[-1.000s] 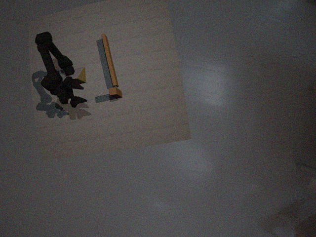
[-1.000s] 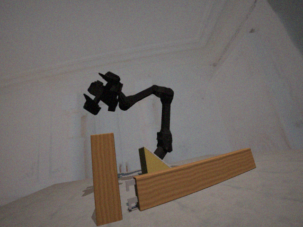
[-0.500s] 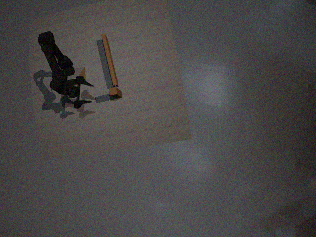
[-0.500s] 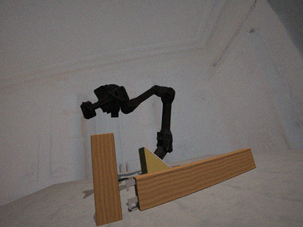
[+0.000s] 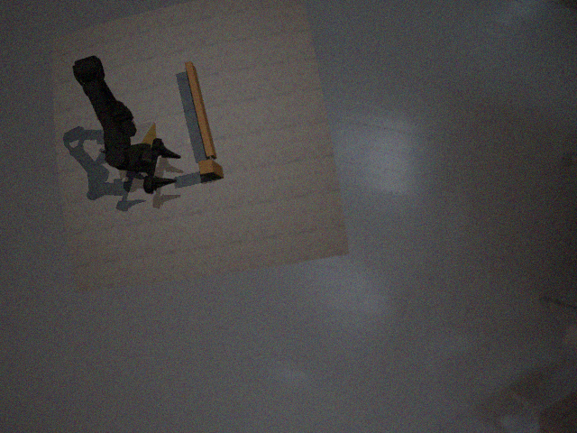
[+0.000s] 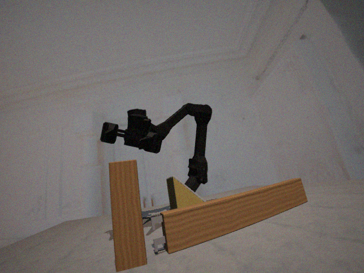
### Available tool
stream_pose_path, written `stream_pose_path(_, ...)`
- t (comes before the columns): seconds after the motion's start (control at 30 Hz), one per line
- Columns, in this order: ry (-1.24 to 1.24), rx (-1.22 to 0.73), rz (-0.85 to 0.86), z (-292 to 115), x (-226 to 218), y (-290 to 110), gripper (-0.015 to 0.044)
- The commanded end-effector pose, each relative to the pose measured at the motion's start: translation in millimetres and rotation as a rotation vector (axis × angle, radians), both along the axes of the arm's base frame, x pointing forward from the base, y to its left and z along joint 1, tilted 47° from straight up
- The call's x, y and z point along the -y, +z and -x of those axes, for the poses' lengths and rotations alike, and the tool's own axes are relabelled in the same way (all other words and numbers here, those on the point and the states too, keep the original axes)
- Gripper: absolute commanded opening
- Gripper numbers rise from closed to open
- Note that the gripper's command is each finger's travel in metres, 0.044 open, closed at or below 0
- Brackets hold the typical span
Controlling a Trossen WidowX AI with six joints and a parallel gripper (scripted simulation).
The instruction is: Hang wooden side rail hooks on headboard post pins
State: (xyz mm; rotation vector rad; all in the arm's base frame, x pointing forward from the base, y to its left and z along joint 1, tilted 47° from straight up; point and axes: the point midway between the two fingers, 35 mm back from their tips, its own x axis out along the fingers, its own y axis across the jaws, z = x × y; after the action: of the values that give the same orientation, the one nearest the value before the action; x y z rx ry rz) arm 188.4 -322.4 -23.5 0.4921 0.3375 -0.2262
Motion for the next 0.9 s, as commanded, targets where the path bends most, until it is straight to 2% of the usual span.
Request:
stream_pose_path(0.0, 0.212, -0.071, 0.277, -7, -39, -18, 0.044)
stream_pose_path(0.57, 0.679, -0.09, 0.909, -14, -112, -39, 0.044)
stream_pose_path(0.87, 0.697, -0.088, 0.934, -14, -115, -40, 0.044)
